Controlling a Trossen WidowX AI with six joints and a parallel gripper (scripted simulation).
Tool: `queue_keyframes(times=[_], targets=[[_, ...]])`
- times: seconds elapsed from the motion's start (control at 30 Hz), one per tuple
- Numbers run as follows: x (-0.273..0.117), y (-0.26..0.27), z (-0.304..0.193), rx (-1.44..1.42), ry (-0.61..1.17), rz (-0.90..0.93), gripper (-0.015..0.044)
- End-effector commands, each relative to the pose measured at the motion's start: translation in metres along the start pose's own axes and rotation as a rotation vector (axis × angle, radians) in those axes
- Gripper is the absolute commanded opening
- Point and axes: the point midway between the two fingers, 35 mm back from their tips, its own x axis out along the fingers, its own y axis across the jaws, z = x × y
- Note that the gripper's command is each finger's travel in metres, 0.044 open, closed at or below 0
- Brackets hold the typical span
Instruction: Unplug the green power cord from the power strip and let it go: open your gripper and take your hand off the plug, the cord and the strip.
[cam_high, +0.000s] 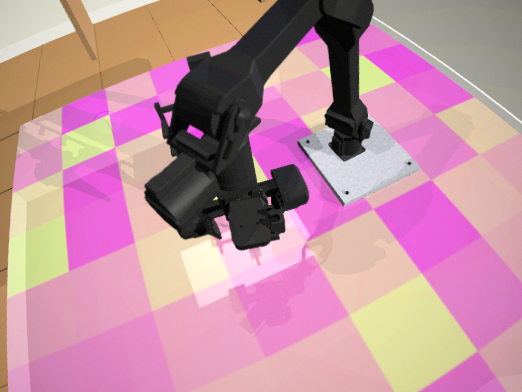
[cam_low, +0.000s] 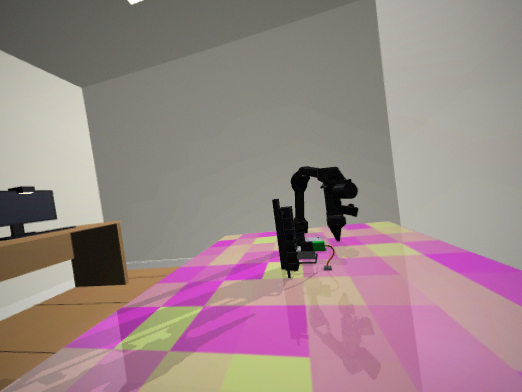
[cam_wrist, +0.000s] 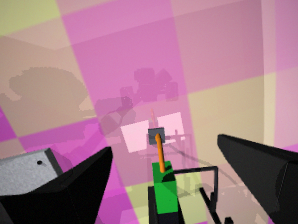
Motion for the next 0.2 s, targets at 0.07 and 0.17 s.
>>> queue_keyframes(times=[0.07, 0.17], targets=[[0.0003, 0.0007, 0.0001, 0.004, 0.001, 0.004, 0.0440], [0.0003, 0.0007, 0.0001, 0.004, 0.001, 0.004, 0.0440]])
